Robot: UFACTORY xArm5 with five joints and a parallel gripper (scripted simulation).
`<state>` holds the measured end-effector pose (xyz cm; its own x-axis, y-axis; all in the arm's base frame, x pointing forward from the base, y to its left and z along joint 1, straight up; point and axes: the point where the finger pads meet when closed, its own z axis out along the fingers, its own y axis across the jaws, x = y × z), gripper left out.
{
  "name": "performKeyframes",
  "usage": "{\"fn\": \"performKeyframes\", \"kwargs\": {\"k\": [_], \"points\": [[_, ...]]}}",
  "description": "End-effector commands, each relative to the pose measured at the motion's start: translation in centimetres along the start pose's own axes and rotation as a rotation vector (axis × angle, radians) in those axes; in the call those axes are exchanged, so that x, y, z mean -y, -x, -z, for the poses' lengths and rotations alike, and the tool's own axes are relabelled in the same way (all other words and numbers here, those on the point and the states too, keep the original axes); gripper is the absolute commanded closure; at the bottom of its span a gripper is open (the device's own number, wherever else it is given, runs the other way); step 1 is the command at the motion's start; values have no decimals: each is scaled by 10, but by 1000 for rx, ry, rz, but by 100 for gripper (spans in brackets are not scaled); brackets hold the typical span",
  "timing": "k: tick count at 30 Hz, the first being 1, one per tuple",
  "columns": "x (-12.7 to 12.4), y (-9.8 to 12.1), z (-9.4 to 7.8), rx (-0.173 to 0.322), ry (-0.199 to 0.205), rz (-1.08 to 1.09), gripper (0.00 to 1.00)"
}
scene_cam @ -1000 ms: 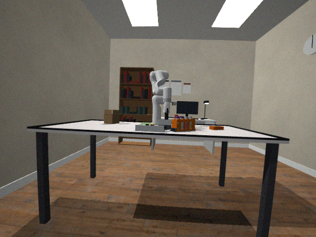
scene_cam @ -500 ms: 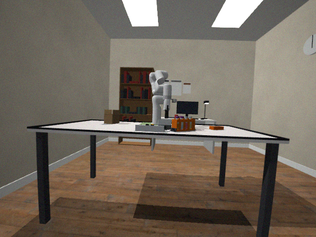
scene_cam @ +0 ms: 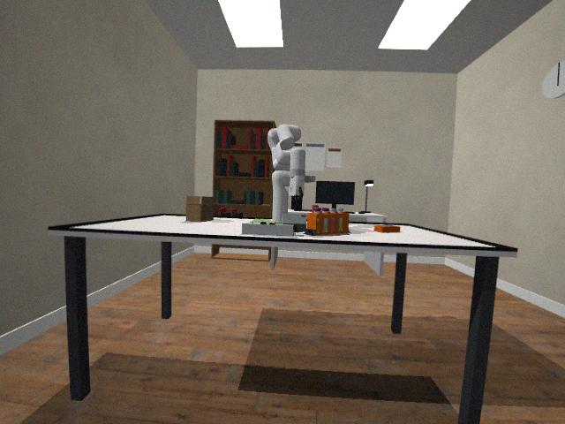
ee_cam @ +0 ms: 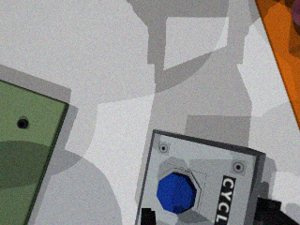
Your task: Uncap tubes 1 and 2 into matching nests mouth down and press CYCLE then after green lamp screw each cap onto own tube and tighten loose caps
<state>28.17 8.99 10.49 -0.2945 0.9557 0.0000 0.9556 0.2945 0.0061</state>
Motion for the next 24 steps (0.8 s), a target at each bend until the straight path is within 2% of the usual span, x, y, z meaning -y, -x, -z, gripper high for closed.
{"fn": "performKeyframes", "kwargs": {"k": [1, 4, 5, 19, 21, 22, 24], "points": [[-24, 17, -2, 6, -6, 279, 0], [-26, 19, -2, 6, -6, 313, 0], [-33, 24, -2, 6, -7, 412, 0], [-70, 54, -5, 5, -7, 872, 0], [-70, 54, -5, 5, -7, 872, 0], [-77, 59, -6, 5, -9, 973, 0], [-83, 64, -6, 5, -8, 1033, 0]]}}
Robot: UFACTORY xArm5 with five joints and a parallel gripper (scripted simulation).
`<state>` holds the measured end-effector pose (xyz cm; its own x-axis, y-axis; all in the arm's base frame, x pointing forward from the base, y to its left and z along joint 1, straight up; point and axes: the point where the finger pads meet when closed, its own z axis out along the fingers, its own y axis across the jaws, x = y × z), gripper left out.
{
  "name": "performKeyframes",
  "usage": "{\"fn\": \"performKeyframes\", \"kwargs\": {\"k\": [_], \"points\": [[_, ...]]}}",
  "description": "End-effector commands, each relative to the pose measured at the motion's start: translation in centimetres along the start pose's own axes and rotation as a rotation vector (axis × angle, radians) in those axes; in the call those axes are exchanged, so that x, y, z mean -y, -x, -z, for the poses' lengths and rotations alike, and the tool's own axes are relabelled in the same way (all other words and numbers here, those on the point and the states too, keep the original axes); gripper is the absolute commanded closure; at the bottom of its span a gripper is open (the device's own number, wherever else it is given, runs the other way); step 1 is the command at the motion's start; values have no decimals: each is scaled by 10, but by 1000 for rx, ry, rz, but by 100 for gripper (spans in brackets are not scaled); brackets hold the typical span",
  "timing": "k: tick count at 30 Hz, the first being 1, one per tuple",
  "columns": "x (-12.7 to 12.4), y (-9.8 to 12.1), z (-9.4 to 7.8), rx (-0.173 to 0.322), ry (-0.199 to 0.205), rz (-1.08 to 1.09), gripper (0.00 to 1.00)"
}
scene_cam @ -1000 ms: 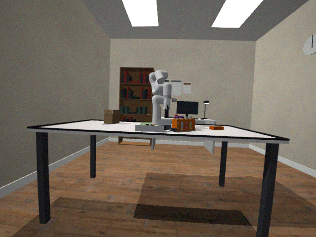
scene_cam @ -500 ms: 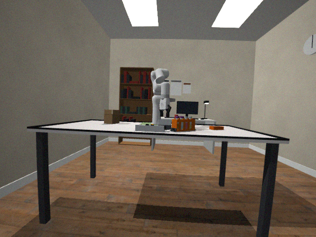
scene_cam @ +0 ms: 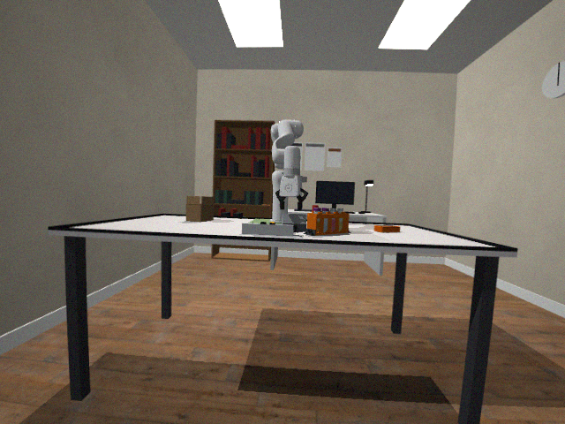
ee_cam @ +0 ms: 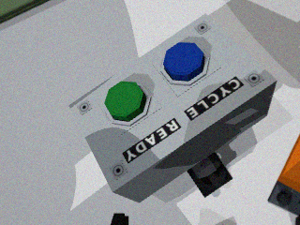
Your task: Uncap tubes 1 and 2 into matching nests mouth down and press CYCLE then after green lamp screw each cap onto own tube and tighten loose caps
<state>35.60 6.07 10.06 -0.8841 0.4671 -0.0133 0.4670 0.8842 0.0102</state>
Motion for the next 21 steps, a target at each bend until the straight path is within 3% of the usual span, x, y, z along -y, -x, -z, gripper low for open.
{"fn": "performKeyframes", "kwargs": {"k": [1, 6, 14, 21], "points": [[-5, 27, -2, -8, -13, 279, 0], [-8, 52, -3, -10, -14, 433, 0], [-11, 78, -5, -10, -14, 433, 0], [-15, 118, -8, -10, -14, 433, 0]]}}
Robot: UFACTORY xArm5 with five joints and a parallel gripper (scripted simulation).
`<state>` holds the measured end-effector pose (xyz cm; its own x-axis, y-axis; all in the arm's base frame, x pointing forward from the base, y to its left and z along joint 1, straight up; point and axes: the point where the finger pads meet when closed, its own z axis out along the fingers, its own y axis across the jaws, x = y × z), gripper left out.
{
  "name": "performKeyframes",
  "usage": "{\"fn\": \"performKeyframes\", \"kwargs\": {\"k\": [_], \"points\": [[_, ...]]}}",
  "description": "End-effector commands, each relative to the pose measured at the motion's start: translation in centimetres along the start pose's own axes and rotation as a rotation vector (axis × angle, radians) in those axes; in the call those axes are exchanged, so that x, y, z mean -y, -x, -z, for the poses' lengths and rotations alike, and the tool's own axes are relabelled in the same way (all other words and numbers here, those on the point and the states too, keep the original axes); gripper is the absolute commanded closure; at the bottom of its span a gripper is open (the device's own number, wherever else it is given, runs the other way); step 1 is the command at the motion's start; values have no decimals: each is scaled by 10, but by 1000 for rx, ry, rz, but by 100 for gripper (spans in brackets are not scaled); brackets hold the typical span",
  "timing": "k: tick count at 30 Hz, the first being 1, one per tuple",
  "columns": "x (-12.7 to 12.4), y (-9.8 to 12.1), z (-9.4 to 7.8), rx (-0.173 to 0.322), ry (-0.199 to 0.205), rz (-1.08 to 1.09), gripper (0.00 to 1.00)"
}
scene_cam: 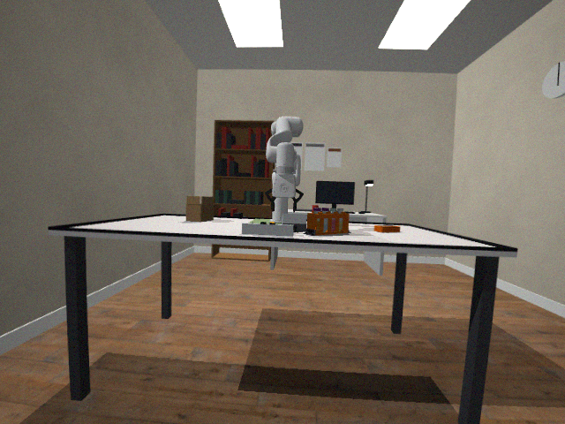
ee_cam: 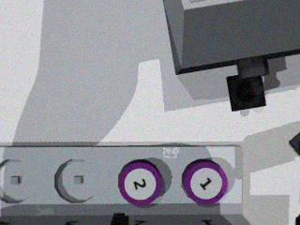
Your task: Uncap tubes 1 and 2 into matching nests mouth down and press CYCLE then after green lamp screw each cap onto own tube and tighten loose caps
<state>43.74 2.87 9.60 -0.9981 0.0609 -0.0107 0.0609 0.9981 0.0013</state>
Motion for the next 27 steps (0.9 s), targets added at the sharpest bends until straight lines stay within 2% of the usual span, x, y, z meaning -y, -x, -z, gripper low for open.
{"fn": "performKeyframes", "kwargs": {"k": [1, 8, 10, 12, 16, 27], "points": [[9, 35, -2, -7, -9, 8, 0], [19, 66, -4, -7, -9, 8, 0], [19, 66, -4, -7, -9, 8, 0], [24, 82, -5, -6, -9, 8, 0], [30, 99, -6, -6, -9, 8, 0], [31, 102, -6, -6, -9, 8, 0]]}}
